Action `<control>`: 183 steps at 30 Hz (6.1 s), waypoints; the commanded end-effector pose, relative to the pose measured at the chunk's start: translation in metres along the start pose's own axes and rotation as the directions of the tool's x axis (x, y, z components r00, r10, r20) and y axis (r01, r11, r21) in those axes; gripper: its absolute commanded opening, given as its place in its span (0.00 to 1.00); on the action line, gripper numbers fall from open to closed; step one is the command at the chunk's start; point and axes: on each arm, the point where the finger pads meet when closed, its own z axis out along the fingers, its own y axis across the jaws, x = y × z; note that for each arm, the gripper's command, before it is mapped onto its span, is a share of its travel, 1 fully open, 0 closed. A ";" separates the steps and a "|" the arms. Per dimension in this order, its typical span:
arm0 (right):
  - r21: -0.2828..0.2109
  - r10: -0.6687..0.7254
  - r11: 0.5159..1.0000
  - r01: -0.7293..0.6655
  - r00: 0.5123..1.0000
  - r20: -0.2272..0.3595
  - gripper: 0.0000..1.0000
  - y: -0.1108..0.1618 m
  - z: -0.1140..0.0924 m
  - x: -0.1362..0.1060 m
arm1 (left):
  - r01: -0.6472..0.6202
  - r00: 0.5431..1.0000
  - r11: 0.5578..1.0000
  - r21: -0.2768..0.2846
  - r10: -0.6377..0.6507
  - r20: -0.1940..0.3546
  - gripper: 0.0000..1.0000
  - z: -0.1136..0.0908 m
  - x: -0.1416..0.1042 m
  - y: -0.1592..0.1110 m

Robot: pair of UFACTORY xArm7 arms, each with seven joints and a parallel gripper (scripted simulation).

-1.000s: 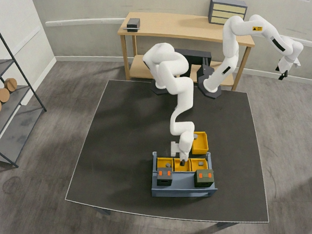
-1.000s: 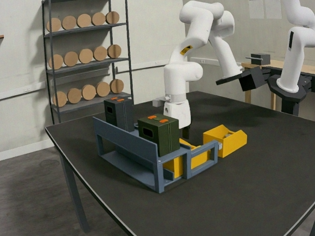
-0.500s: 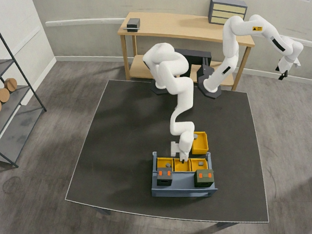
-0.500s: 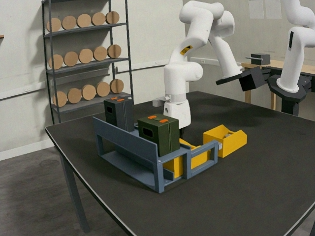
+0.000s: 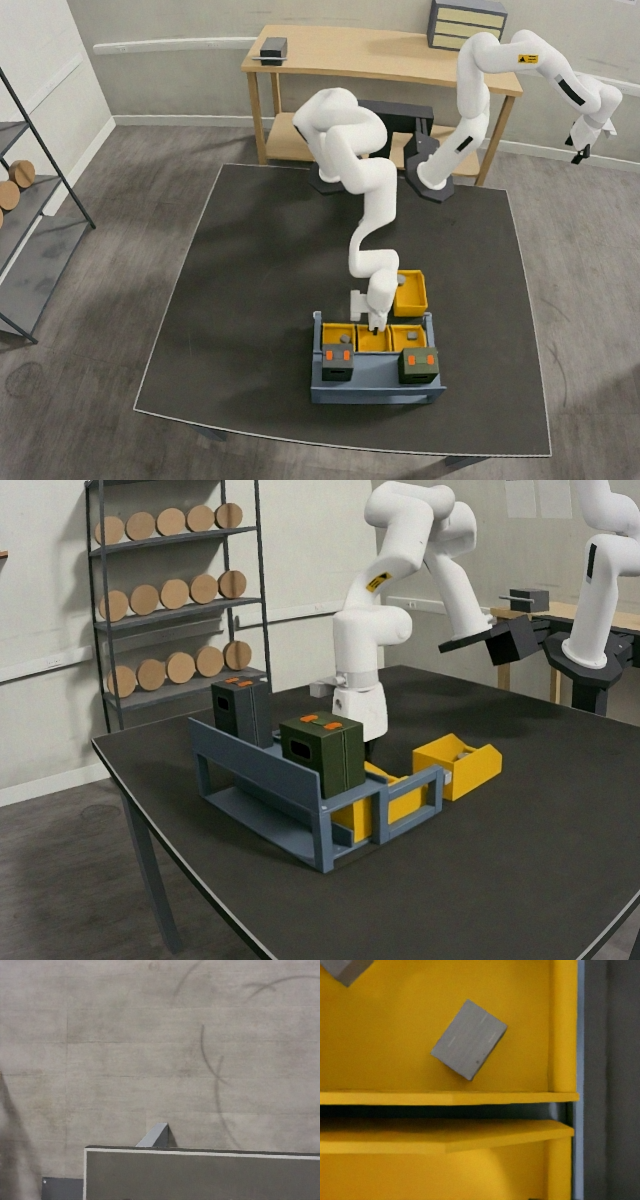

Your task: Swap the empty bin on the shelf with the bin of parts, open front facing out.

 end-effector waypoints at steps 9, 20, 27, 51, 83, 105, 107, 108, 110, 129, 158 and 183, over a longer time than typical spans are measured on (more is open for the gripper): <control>0.006 0.000 1.000 0.000 1.000 0.002 0.00 -0.002 -0.003 -0.001 | 0.001 1.000 1.000 -0.001 -0.001 -0.004 1.00 -0.002 0.001 0.000; 0.006 0.000 1.000 0.000 1.000 0.002 0.00 -0.002 -0.003 -0.001 | 0.001 1.000 1.000 -0.001 -0.001 -0.004 1.00 -0.002 0.001 0.000; 0.006 0.000 1.000 0.000 1.000 0.002 0.00 -0.002 -0.006 -0.001 | 0.001 1.000 1.000 -0.001 -0.001 -0.004 1.00 -0.002 0.001 0.000; 0.005 0.000 1.000 0.000 1.000 0.002 0.00 -0.002 -0.025 -0.001 | 0.001 1.000 1.000 -0.001 -0.001 -0.004 1.00 -0.002 0.001 0.000; 0.005 0.000 1.000 0.000 1.000 0.002 0.00 0.003 -0.025 -0.001 | 0.001 1.000 1.000 -0.001 -0.001 -0.004 1.00 -0.002 0.001 0.000; 0.005 0.000 1.000 0.000 1.000 0.003 0.00 0.033 -0.025 -0.001 | 0.001 1.000 1.000 -0.001 -0.001 -0.004 1.00 -0.002 0.001 0.000; 0.005 0.000 1.000 0.000 1.000 0.003 0.00 0.038 -0.025 -0.001 | 0.001 1.000 1.000 -0.001 -0.001 -0.004 1.00 -0.002 0.001 0.000; 0.005 0.000 1.000 0.000 1.000 0.003 0.00 0.041 -0.025 -0.001 | 0.001 1.000 1.000 -0.001 -0.001 -0.004 1.00 -0.002 0.001 0.000; 0.005 0.000 1.000 0.000 1.000 0.003 0.00 0.046 -0.025 -0.001 | 0.001 1.000 1.000 -0.001 -0.001 -0.004 1.00 -0.002 0.001 0.000; 0.004 0.000 1.000 0.000 1.000 0.003 0.00 0.099 -0.024 -0.001 | 0.001 1.000 1.000 -0.001 -0.001 -0.004 1.00 -0.002 0.001 0.000; 0.004 0.000 1.000 0.000 1.000 0.003 0.00 0.152 -0.024 -0.001 | 0.001 1.000 1.000 -0.001 -0.001 -0.004 1.00 -0.002 0.001 0.000; 0.004 0.000 1.000 0.000 1.000 0.003 0.00 0.156 -0.024 -0.001 | 0.001 1.000 1.000 -0.001 -0.001 -0.004 1.00 -0.002 0.001 0.000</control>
